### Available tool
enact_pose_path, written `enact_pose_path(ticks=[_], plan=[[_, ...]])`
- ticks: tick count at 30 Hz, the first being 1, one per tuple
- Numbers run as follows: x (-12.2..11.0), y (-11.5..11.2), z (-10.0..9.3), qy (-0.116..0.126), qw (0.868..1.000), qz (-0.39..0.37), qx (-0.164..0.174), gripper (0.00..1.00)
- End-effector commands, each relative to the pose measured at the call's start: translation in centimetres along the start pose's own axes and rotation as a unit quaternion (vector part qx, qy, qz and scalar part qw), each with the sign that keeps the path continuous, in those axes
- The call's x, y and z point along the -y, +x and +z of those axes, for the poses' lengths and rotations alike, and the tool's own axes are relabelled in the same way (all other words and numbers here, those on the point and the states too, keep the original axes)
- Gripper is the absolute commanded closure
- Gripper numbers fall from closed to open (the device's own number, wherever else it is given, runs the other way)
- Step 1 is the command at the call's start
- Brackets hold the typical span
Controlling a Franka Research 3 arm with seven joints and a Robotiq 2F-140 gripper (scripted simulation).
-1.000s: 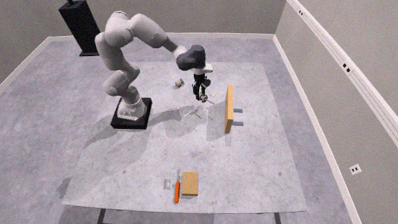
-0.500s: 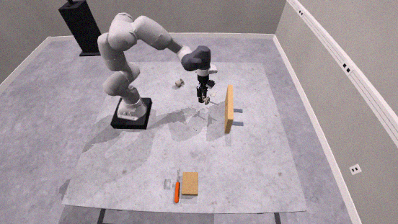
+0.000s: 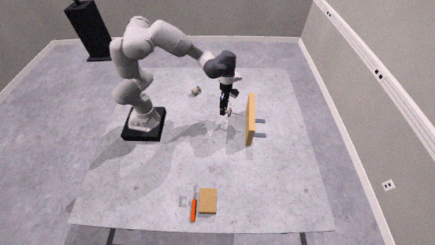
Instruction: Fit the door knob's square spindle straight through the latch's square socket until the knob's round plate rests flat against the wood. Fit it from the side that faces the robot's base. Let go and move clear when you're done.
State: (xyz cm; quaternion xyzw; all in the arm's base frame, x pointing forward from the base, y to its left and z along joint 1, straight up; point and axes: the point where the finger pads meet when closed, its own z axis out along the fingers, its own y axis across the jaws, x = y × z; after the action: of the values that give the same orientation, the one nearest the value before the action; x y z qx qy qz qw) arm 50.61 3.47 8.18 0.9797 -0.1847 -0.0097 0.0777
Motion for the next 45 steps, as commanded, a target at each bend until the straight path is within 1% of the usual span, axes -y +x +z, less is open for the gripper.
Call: enact_pose_path(ticks=[1,3,7,10,12,45], plan=[[-0.4,0.0,0.0,-0.006,0.999,-0.039,0.005,0.58],[-0.4,0.0,0.0,-0.013,0.998,-0.057,0.006,0.58],[-0.7,0.4,0.0,-0.037,0.991,-0.125,0.013,0.58],[-2.0,2.0,0.0,-0.037,0.991,-0.125,0.013,0.58],[-2.3,2.3,0.0,-0.037,0.991,-0.125,0.013,0.58],[-2.3,2.4,0.0,-0.037,0.991,-0.126,0.013,0.58]])
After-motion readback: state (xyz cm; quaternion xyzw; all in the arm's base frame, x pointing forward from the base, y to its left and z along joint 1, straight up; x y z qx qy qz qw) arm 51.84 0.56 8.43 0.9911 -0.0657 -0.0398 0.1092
